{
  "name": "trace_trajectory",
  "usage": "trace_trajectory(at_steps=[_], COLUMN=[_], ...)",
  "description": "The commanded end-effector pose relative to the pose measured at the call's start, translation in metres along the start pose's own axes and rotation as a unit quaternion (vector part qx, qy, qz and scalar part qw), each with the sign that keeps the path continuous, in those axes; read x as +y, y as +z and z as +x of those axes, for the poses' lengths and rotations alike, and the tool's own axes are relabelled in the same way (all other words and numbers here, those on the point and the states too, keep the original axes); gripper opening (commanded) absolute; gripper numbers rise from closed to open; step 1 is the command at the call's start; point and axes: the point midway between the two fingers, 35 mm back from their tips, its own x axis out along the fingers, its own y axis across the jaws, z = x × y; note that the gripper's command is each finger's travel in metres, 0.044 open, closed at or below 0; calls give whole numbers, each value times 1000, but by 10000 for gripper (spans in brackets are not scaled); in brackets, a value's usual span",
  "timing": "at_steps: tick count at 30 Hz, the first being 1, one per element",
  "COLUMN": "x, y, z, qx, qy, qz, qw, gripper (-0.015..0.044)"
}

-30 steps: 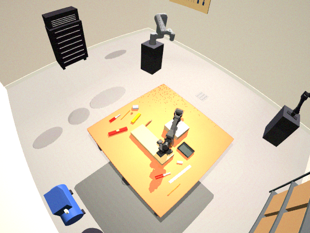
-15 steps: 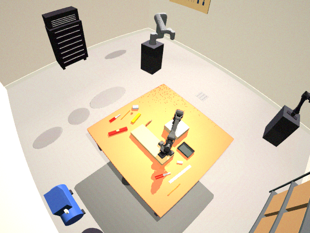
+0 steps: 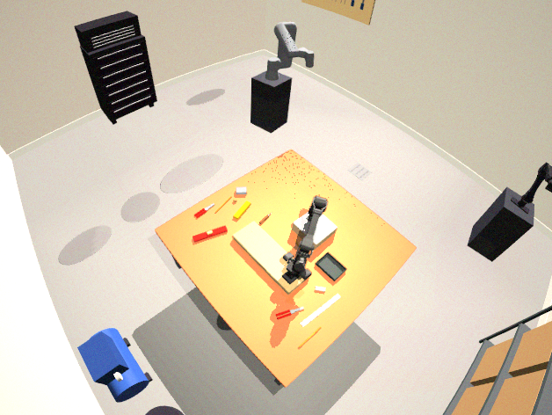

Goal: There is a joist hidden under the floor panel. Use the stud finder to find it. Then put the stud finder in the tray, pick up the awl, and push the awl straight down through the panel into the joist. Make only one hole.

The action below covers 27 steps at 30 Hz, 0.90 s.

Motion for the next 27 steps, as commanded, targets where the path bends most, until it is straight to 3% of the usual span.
trace_trajectory(at_steps=[1, 27], x=[7, -4], y=[-1, -1], z=[-1, 0], qx=[0, 0], qy=[7, 6], qz=[-2, -2], qw=[1000, 1000], gripper=[0, 0])
